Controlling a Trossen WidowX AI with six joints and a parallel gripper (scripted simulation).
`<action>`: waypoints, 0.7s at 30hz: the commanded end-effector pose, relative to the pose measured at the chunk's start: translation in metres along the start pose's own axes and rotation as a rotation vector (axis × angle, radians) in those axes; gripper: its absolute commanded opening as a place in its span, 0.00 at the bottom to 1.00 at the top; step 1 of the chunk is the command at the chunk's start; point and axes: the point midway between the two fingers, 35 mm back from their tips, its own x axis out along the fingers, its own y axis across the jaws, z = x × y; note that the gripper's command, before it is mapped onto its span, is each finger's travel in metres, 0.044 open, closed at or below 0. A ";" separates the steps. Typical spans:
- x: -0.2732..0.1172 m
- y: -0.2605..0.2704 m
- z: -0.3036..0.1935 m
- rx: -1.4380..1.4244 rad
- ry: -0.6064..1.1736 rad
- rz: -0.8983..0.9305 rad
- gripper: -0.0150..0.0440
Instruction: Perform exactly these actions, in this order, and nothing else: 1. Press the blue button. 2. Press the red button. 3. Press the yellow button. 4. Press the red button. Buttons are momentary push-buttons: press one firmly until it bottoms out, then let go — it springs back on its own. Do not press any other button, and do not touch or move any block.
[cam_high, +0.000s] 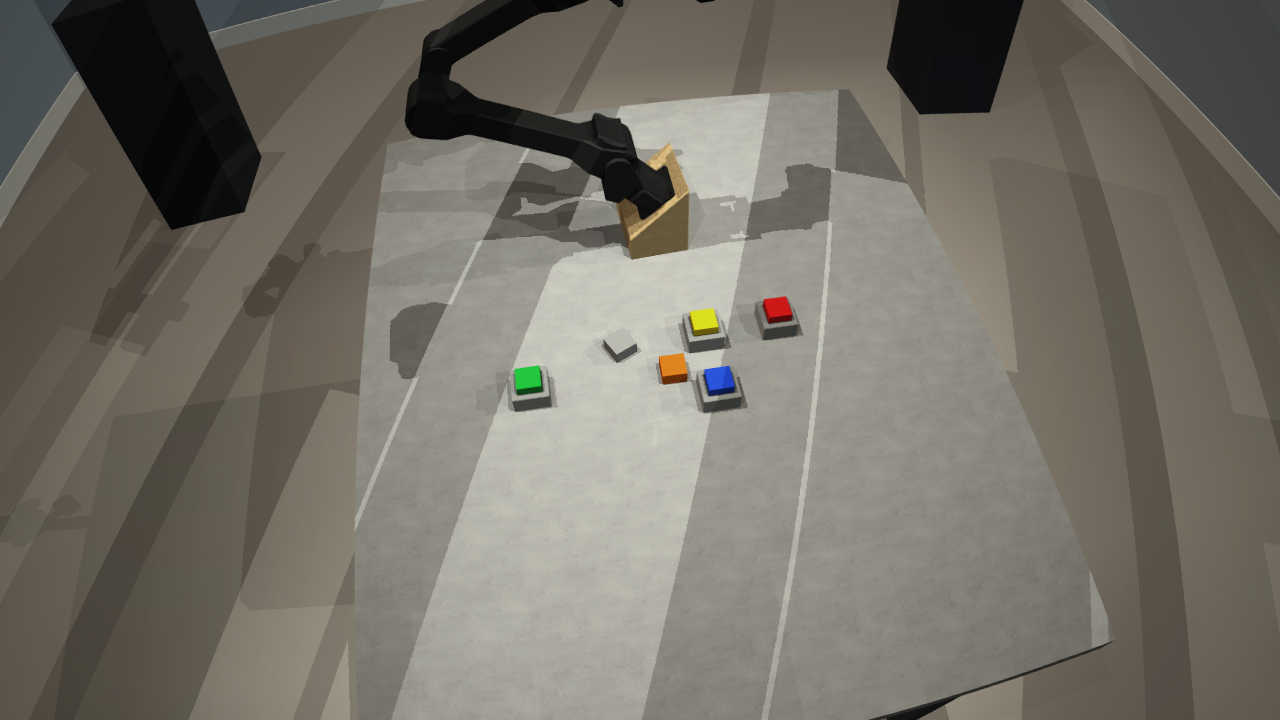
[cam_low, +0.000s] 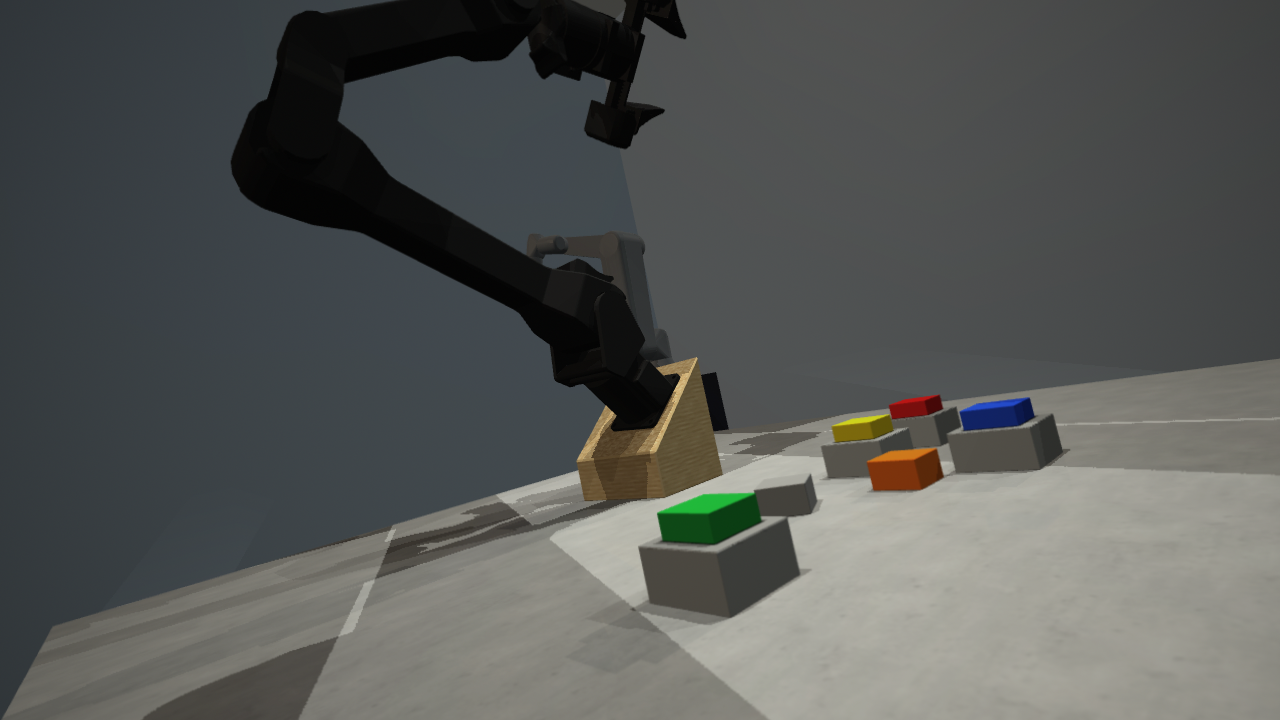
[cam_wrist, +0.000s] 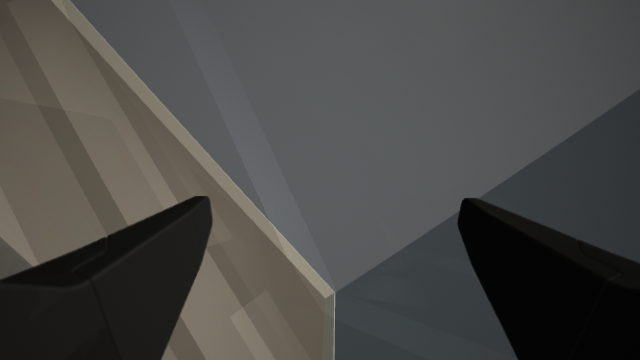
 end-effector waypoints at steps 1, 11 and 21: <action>0.012 -0.023 -0.074 0.353 0.280 -0.031 0.93; -0.017 -0.031 -0.244 1.111 0.900 -0.236 0.93; -0.101 0.012 -0.374 1.697 1.522 -0.608 0.93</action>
